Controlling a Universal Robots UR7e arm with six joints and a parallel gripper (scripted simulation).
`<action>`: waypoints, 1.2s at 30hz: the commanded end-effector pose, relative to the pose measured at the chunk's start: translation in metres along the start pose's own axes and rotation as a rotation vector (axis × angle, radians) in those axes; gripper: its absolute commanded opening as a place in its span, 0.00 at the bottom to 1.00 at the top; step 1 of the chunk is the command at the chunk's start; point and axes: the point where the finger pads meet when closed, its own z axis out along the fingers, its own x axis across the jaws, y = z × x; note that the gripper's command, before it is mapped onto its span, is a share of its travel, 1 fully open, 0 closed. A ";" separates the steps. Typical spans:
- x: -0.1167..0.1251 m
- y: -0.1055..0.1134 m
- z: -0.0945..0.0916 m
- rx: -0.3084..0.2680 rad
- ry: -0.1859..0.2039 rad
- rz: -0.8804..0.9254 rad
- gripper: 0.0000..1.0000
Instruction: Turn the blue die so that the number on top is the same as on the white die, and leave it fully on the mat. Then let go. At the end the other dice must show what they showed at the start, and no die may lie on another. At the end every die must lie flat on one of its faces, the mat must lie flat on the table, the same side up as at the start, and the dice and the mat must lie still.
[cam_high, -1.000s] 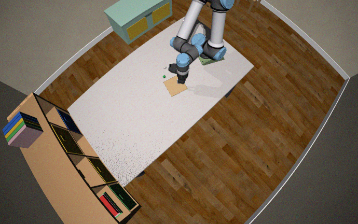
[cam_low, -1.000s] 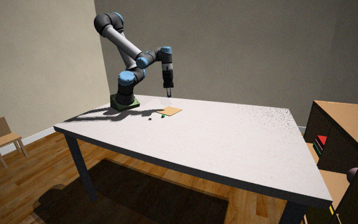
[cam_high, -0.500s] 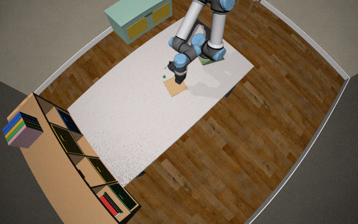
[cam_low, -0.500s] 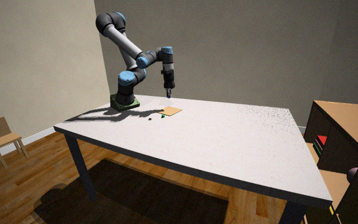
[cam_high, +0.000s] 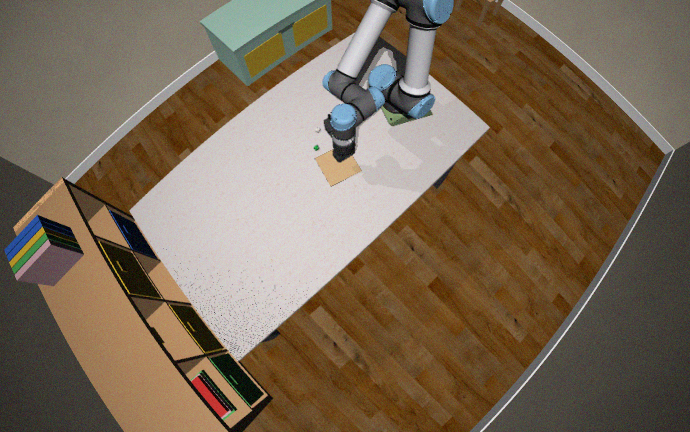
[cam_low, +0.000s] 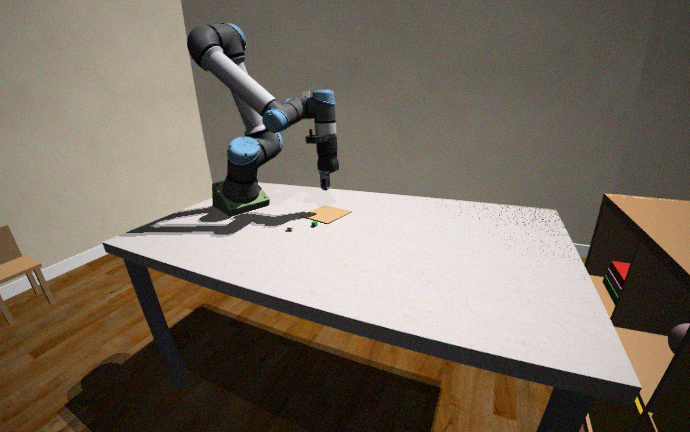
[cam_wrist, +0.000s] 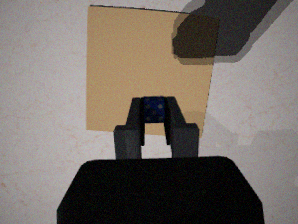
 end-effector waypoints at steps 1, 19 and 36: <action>-0.003 -0.003 0.000 0.006 -0.001 0.143 0.34; -0.005 -0.005 0.000 0.006 -0.003 0.276 0.34; -0.005 -0.006 0.001 -0.008 -0.002 0.278 0.34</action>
